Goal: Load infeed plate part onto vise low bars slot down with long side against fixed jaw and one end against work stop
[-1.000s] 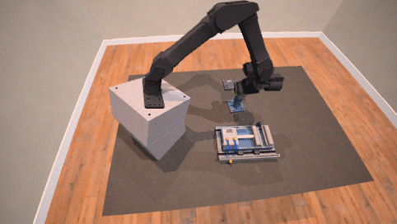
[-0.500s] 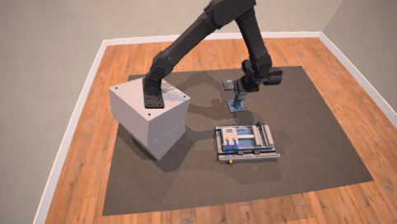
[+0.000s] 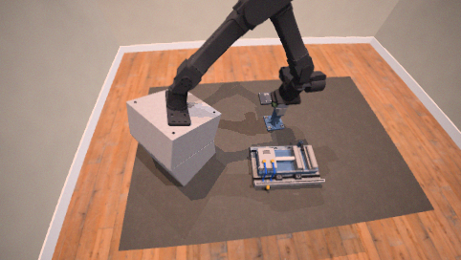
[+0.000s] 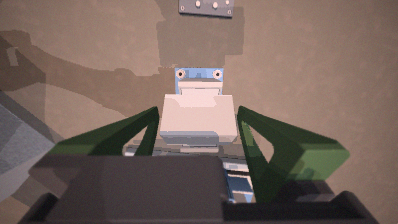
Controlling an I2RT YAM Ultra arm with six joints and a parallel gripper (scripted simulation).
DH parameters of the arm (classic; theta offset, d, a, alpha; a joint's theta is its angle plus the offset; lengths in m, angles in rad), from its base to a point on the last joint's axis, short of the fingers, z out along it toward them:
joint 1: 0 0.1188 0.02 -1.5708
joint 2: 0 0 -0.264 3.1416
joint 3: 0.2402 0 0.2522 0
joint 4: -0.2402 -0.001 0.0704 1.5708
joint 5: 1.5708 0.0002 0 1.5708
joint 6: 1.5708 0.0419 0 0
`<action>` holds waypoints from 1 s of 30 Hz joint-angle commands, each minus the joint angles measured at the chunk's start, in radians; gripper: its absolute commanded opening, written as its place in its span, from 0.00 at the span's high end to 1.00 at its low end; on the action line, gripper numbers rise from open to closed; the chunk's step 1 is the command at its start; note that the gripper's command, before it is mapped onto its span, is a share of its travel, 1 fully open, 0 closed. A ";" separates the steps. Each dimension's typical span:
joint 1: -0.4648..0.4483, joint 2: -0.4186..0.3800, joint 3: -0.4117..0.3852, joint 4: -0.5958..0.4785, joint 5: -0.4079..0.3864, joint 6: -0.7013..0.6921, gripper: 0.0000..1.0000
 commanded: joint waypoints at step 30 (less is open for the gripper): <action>0.135 -0.063 0.038 -0.053 0.388 0.140 0.19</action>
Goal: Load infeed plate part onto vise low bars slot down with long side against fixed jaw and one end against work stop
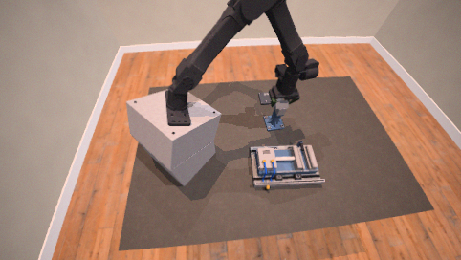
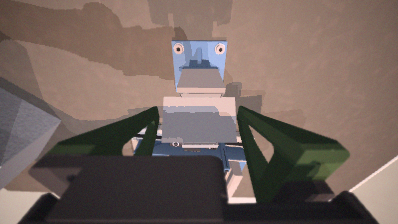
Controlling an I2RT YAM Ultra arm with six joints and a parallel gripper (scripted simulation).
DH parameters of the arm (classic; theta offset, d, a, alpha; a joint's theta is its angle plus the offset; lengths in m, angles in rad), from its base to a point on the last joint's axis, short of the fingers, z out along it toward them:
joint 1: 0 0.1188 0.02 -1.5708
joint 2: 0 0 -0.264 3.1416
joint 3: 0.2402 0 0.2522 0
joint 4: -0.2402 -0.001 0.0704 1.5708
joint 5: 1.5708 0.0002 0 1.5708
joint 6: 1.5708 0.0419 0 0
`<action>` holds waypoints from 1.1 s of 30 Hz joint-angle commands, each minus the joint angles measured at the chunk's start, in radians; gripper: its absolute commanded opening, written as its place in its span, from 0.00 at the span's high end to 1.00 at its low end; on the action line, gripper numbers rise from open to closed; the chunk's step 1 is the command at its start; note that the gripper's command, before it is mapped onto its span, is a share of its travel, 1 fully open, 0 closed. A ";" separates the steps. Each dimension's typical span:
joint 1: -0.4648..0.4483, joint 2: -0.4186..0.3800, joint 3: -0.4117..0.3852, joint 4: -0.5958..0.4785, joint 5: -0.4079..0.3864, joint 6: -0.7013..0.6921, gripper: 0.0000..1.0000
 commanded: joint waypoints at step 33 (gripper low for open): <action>0.158 0.055 0.137 -0.150 0.425 0.155 0.19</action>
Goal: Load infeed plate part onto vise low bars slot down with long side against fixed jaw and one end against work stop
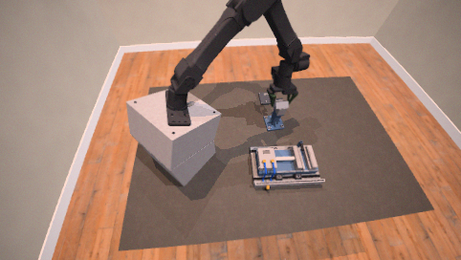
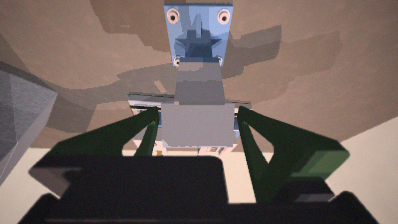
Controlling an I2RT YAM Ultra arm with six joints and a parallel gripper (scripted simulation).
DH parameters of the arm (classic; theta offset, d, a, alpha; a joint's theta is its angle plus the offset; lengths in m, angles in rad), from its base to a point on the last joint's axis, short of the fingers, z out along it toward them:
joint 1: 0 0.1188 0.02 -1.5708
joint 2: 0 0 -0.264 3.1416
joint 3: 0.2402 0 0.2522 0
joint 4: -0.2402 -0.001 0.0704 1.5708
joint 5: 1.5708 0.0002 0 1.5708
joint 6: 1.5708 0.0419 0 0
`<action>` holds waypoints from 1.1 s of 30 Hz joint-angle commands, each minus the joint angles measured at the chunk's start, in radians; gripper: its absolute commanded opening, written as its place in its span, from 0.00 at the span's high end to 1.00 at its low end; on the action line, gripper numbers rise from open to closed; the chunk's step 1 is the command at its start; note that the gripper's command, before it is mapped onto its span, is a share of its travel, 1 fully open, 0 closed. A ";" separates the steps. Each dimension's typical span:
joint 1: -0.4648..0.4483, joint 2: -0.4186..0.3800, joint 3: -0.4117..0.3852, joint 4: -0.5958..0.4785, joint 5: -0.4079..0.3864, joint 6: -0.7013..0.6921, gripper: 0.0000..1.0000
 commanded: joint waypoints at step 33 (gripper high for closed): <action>0.117 0.131 0.195 -0.209 0.331 0.158 0.19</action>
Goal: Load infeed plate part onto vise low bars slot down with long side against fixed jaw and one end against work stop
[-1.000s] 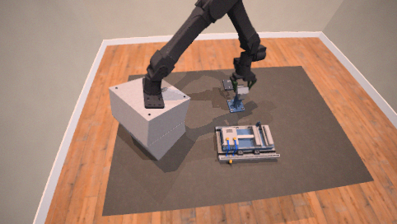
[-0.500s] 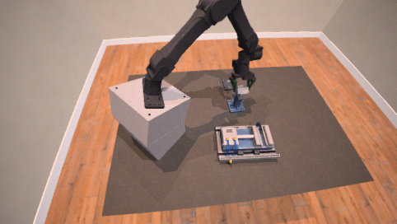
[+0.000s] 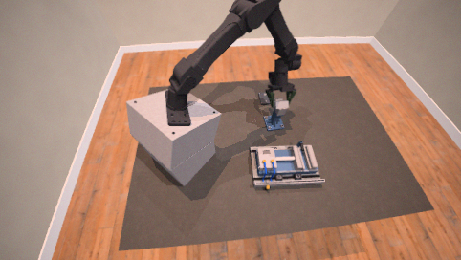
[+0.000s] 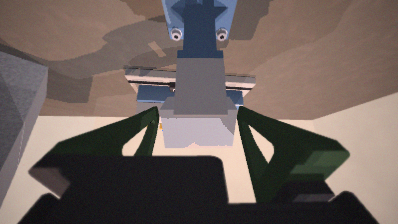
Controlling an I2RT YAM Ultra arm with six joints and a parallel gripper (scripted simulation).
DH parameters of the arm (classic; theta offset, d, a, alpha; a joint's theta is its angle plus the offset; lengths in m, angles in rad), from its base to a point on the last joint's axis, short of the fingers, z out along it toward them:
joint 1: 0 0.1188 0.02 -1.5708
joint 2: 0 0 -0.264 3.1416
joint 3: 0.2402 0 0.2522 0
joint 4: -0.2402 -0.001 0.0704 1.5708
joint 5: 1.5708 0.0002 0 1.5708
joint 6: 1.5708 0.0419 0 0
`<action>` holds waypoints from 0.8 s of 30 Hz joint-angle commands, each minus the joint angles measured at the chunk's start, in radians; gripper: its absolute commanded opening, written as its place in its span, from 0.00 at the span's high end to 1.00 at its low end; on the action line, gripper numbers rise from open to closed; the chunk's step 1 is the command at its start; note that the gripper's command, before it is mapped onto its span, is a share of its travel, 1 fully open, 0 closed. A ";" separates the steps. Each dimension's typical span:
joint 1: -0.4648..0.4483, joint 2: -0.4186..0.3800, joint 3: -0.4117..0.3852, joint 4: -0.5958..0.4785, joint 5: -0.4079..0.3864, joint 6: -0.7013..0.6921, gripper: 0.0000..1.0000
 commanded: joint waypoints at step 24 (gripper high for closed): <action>0.040 0.078 0.120 -0.127 0.135 0.083 0.19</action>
